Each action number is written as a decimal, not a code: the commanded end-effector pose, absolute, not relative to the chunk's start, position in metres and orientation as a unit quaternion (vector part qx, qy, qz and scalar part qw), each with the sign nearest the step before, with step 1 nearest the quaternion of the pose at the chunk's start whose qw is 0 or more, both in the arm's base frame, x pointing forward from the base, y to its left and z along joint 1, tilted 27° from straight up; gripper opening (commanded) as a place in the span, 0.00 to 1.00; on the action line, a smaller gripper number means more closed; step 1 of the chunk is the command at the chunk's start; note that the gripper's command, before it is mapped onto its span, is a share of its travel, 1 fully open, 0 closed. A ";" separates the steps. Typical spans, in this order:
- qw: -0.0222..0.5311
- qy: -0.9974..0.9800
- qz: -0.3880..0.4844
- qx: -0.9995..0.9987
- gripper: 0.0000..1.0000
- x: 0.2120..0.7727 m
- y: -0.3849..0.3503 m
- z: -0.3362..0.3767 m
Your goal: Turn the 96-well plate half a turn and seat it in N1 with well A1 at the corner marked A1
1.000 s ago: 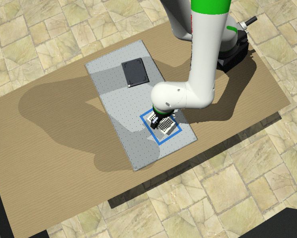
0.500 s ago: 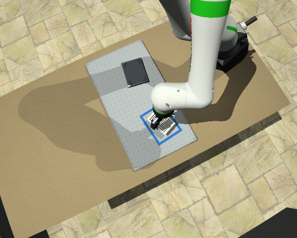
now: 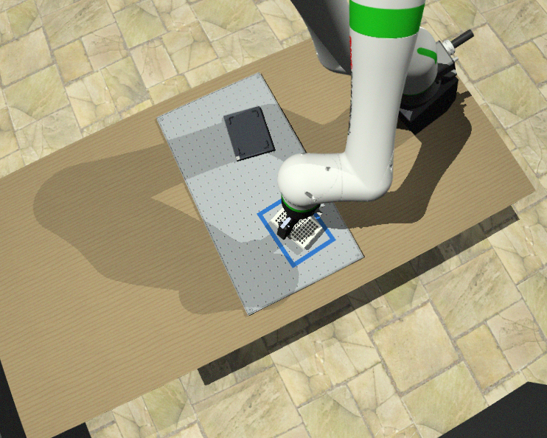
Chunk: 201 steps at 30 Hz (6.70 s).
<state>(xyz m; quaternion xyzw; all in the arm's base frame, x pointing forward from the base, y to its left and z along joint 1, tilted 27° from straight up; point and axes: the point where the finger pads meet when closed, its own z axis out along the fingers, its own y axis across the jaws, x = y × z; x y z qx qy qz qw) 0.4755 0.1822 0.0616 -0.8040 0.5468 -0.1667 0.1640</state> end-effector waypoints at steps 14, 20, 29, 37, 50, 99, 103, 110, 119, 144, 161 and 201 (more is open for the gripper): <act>0.164 0.547 -0.167 -0.804 0.00 0.480 0.183 0.054; 0.164 0.547 -0.167 -0.804 0.00 0.481 0.183 0.050; 0.164 0.547 -0.167 -0.804 0.00 0.483 0.184 0.046; 0.164 0.547 -0.167 -0.804 0.00 0.486 0.184 0.042; 0.164 0.547 -0.167 -0.804 1.00 0.486 0.184 0.042; 0.164 0.547 -0.167 -0.804 1.00 0.458 0.179 0.097; 0.164 0.547 -0.167 -0.804 1.00 0.458 0.179 0.097; 0.156 0.506 -0.175 -0.830 1.00 0.458 0.179 0.097; 0.128 0.376 -0.196 -0.897 1.00 0.458 0.179 0.097; 0.053 0.046 -0.228 -0.971 1.00 0.458 0.179 0.097; -0.002 -0.182 -0.234 -0.955 1.00 0.458 0.179 0.097; -0.134 -0.689 -0.192 -0.686 1.00 0.458 0.179 0.097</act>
